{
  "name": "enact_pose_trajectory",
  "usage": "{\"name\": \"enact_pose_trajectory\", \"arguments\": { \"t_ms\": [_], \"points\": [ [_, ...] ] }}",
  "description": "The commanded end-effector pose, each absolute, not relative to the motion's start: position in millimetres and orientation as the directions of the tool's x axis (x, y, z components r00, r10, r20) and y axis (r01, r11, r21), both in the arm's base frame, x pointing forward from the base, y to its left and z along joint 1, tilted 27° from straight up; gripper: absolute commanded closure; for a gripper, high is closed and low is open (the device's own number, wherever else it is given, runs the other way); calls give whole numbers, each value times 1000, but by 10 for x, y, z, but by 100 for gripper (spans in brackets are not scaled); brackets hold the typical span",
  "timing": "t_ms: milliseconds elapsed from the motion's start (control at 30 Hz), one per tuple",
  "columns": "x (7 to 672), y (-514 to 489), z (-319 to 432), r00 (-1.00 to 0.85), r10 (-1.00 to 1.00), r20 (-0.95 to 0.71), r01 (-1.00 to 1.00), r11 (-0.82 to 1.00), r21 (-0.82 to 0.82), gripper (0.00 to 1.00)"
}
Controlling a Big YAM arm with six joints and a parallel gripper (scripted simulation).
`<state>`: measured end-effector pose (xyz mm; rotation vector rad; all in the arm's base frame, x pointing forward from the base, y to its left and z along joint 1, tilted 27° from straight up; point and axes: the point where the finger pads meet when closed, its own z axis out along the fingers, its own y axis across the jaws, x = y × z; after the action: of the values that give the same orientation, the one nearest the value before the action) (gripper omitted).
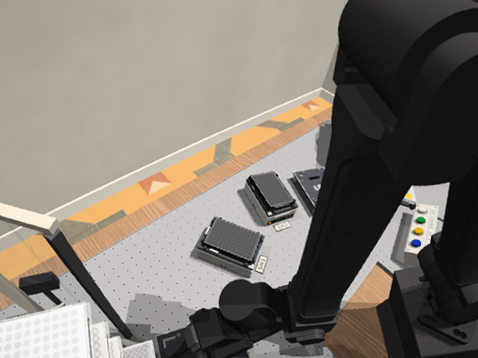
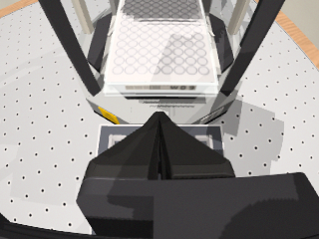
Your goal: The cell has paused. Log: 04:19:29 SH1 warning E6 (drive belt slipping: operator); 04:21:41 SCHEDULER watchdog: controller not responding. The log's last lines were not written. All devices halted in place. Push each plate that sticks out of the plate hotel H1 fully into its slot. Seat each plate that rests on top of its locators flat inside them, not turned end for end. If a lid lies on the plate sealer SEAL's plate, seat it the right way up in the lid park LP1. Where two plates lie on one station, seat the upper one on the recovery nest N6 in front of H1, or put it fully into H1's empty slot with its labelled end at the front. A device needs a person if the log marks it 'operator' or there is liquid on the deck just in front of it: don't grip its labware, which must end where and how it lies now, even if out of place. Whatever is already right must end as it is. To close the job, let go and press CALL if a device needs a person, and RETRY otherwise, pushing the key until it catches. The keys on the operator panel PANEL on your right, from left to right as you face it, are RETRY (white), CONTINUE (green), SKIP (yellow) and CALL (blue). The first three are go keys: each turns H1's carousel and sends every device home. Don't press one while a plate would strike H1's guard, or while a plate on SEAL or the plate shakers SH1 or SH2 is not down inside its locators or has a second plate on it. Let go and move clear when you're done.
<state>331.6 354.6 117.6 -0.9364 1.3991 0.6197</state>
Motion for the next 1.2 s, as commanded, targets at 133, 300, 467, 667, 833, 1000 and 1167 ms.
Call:
{"name": "enact_pose_trajectory", "arguments": {
  "t_ms": [133, 300, 467, 667, 833, 1000, 1167],
  "points": [
    [3340, 3652, 1322, 115, -138, -984, -836, 522, -170, 100],
    [3385, 3693, 1357, 115, -137, -984, -833, 526, -171, 100],
    [3402, 3681, 1298, 117, -149, -982, -831, 527, -179, 100],
    [3402, 3681, 1298, 117, -149, -982, -831, 527, -179, 100],
    [3396, 3749, 1380, 115, -137, -984, -835, 523, -170, 100],
    [3418, 3759, 1399, 116, -136, -984, -833, 526, -171, 100],
    [3422, 3776, 1392, 114, -137, -984, -834, 525, -170, 100]
  ]
}}
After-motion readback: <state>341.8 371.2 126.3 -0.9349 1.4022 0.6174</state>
